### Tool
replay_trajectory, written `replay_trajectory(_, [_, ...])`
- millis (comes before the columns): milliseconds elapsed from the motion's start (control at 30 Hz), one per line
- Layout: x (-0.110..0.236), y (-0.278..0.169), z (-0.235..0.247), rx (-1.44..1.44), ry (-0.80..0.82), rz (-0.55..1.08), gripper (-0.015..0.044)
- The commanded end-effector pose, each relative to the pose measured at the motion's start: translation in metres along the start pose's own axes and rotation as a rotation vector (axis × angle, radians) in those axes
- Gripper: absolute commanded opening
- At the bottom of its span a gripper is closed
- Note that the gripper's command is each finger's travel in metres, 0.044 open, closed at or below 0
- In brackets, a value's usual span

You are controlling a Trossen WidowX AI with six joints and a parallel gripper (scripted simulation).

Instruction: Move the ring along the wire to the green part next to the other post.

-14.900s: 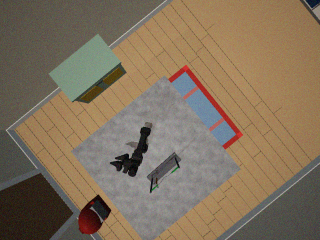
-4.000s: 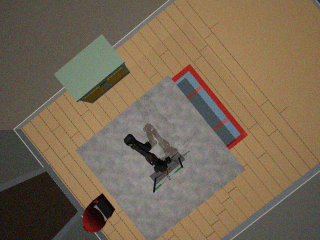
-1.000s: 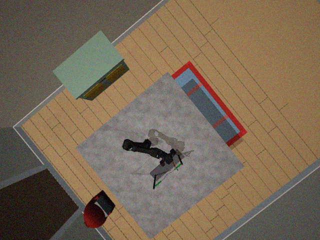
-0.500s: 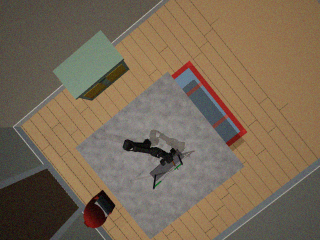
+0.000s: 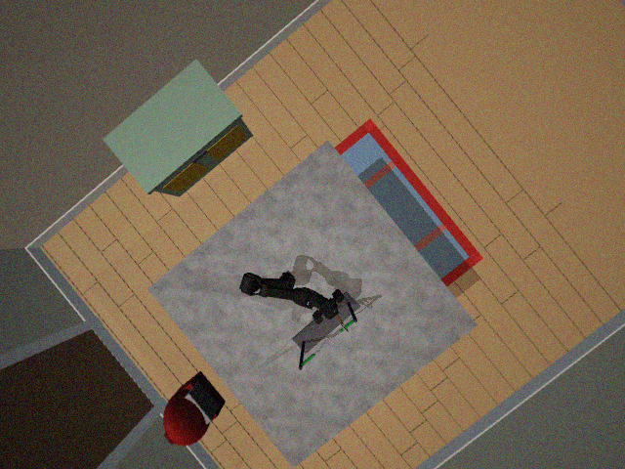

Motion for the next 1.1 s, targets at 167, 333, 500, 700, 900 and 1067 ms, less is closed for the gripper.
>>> replay_trajectory(167, [0.000,0.000,0.000,0.000,0.000,0.000,-0.0071])
replay_trajectory(333, [0.000,0.000,0.000,0.000,0.000,0.000,0.0060])
replay_trajectory(500, [0.003,0.000,0.000,0.000,0.000,0.001,0.0160])
replay_trajectory(700, [0.019,0.001,0.002,-0.001,-0.002,0.003,0.0160])
replay_trajectory(900, [0.036,0.000,0.001,-0.002,-0.004,0.004,0.0160])
replay_trajectory(1067, [0.049,-0.001,0.000,-0.003,-0.005,0.005,0.0160])
Point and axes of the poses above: the point midway between the two fingers, 35 mm back from their tips, its own x axis back along the fingers, its own z axis across the jaws, y = z × x, the point moved 2 cm from there along x, back along the fingers, and after that the axes turned 7 degrees about x, right-handed, at the moved point
